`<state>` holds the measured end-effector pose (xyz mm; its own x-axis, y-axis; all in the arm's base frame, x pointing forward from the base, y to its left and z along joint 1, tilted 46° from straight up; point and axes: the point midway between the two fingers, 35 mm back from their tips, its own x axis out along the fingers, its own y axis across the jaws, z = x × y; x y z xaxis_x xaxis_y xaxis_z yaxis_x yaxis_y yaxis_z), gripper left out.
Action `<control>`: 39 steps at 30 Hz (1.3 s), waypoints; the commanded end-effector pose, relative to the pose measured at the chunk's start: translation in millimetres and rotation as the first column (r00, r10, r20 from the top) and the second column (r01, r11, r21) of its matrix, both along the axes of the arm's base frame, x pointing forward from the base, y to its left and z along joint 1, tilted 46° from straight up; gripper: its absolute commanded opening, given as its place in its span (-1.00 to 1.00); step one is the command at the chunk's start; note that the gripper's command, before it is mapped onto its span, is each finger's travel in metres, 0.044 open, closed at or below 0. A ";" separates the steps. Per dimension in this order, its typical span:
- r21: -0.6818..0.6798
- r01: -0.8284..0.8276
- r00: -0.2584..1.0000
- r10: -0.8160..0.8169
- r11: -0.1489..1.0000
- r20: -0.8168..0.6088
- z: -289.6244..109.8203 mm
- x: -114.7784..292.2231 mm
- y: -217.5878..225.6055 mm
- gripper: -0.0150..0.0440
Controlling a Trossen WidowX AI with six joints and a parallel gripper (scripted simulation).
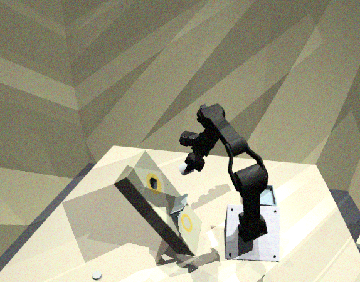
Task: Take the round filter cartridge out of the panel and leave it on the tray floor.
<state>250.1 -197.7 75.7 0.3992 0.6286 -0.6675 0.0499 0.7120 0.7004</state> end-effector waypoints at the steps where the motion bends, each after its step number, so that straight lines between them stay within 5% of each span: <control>1: -0.017 0.079 0.992 -0.080 0.997 -0.098 -14.3 -12.5 -15.9 -0.49; 9: -0.108 0.296 0.886 -0.315 0.949 -0.340 -51.1 -47.6 -56.1 -0.49; 18: -0.281 0.521 0.622 -0.584 0.806 -0.522 -87.5 -94.7 -99.4 -0.49; 22: -0.358 0.587 0.491 -0.671 0.726 -0.556 -99.5 -114.1 -114.4 -0.49; 29: -0.370 0.593 0.471 -0.681 0.715 -0.560 -103.3 -119.6 -115.4 -0.49; 39: -0.488 0.628 0.268 -0.758 0.606 -0.595 -146.8 -187.2 -109.1 -0.49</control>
<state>80.0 -308.8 -61.6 0.0449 0.2548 -0.9659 0.9579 0.2635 0.1141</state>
